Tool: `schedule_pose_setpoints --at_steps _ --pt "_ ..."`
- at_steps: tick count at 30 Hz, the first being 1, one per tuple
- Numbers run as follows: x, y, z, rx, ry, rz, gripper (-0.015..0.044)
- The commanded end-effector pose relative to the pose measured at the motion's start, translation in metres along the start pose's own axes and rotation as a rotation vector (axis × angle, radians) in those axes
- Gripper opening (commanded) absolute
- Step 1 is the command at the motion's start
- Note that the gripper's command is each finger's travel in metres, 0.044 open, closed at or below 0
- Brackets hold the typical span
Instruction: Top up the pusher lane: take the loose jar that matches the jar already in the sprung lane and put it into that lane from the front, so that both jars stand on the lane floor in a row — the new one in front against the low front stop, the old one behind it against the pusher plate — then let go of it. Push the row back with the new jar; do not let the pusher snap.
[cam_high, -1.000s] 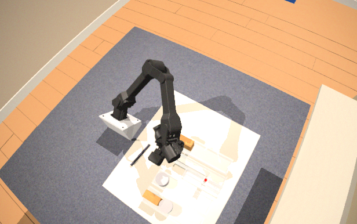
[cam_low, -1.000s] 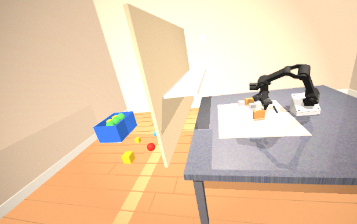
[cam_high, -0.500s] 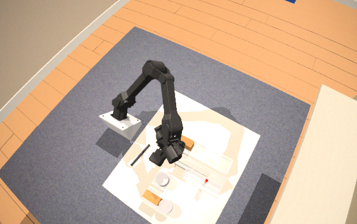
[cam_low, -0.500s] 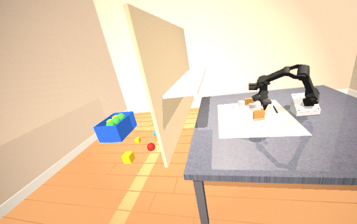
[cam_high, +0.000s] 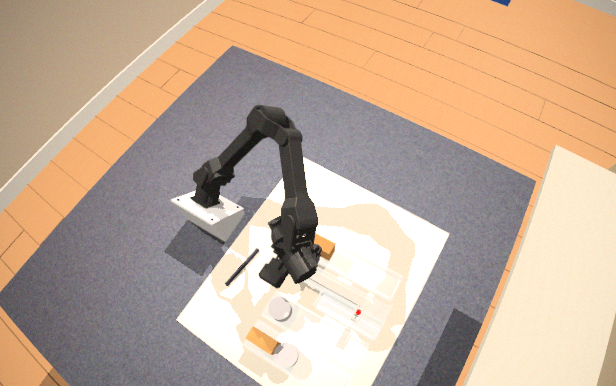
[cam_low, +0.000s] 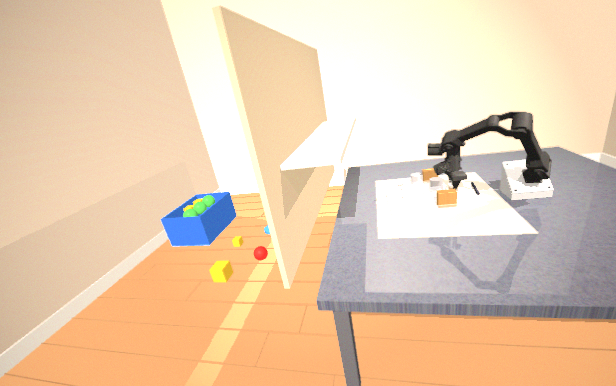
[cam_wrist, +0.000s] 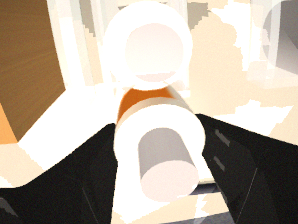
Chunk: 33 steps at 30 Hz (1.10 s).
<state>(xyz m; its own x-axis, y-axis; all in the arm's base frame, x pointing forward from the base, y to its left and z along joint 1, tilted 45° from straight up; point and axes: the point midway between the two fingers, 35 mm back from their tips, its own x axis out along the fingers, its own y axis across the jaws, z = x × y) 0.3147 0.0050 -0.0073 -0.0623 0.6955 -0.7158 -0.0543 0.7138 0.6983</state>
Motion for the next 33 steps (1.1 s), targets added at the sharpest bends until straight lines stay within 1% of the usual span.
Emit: schedule_pose_setpoints --at_steps 1,33 --pt "-0.004 0.0 0.011 -0.015 -0.025 -0.002 0.0" --pt "-0.006 0.001 0.023 -0.015 -0.026 -0.002 0.0"
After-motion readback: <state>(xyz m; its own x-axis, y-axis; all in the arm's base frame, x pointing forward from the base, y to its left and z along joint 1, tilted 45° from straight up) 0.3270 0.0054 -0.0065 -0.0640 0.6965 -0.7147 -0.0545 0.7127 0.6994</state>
